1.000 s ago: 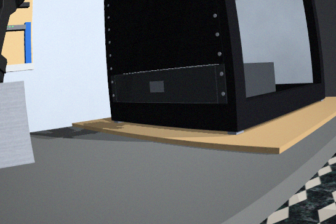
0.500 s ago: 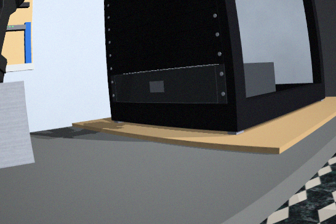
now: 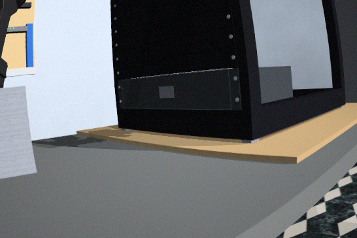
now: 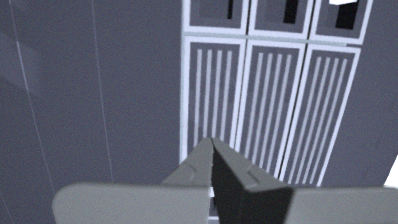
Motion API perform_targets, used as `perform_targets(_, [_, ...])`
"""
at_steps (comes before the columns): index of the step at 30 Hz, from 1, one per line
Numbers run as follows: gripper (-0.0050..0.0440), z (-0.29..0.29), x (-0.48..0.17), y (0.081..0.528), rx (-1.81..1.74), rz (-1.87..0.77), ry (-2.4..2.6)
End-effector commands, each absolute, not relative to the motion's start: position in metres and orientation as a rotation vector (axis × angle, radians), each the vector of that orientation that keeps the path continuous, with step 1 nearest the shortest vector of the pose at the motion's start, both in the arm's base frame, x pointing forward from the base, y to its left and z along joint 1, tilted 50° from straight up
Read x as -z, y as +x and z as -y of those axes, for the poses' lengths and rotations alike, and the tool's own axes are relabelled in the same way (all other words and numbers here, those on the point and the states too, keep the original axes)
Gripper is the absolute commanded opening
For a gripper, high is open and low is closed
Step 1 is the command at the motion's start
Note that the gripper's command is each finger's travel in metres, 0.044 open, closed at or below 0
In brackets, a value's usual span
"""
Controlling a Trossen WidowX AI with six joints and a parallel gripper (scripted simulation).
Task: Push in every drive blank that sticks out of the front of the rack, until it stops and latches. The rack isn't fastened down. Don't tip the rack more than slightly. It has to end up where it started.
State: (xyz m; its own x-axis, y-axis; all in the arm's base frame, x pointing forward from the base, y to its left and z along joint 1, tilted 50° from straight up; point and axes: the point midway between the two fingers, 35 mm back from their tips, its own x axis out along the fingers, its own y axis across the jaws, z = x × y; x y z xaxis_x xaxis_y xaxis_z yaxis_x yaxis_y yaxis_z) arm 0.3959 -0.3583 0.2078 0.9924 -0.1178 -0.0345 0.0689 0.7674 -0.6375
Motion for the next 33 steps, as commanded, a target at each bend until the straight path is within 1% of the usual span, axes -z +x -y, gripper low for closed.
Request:
perform_targets(1, [-0.0050, 0.359, -0.218, 0.385, 0.112, -0.059, -0.703])
perform_targets(6, [-0.0050, 0.354, -0.219, 0.352, 0.112, -0.059, -0.703])
perform_targets(9, [-0.0050, 0.353, -0.219, 0.341, 0.112, -0.059, -0.703])
perform_targets(33, [-0.0050, 0.357, -0.217, 0.339, 0.112, -0.059, -0.703])
